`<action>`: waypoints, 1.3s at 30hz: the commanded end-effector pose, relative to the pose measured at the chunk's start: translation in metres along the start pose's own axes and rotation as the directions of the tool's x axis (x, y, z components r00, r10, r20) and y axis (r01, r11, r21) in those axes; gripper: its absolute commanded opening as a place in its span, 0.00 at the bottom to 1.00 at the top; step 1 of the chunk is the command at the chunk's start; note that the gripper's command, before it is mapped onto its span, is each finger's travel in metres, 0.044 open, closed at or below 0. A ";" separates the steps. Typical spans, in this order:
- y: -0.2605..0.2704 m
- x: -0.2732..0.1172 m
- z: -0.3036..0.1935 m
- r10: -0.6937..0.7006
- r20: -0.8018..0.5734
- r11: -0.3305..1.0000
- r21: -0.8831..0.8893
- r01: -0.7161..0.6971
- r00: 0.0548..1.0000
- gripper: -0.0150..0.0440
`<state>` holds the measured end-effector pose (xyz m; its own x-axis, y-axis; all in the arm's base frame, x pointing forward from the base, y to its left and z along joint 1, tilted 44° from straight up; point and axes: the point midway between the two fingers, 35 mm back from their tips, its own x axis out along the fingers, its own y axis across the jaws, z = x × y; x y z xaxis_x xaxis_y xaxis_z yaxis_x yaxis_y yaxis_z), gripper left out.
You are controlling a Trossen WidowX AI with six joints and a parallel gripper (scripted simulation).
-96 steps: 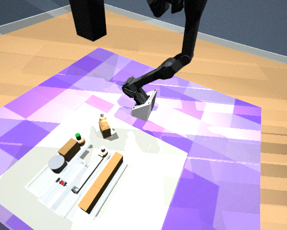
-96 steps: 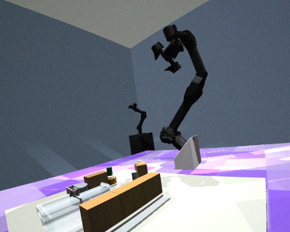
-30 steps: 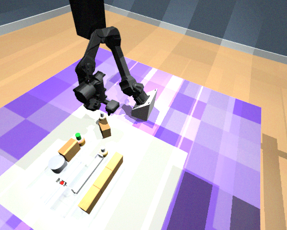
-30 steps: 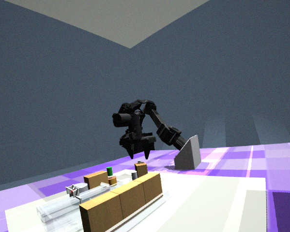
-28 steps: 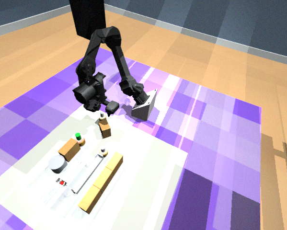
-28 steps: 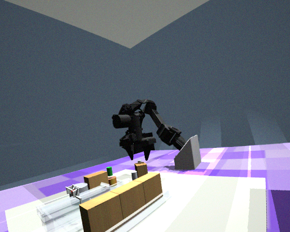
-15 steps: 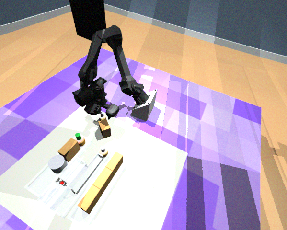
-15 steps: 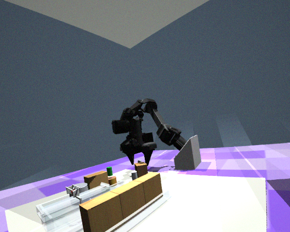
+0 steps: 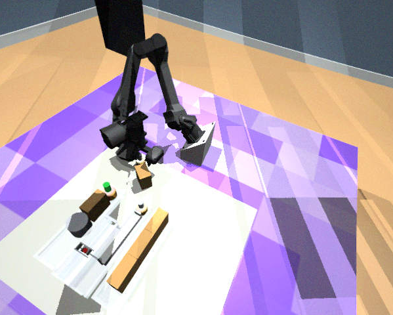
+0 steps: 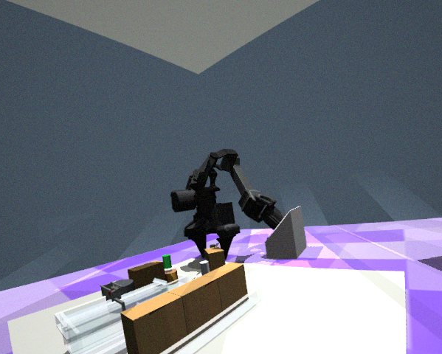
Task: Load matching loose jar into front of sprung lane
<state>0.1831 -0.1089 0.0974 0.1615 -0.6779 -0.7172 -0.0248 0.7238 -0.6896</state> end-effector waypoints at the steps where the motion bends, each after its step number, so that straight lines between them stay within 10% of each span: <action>1: 0.001 0.002 -0.001 0.005 -0.001 1.000 -0.005 -0.005 1.000 0.82; 19: 0.003 -0.008 0.002 0.013 -0.002 1.000 -0.004 -0.013 1.000 0.25; 39: 0.000 -0.089 0.006 0.020 -0.006 1.000 -0.006 -0.020 1.000 0.25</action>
<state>0.1761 -0.0526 0.1532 0.1543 -0.6571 -0.7378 -0.0362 0.7425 -0.6688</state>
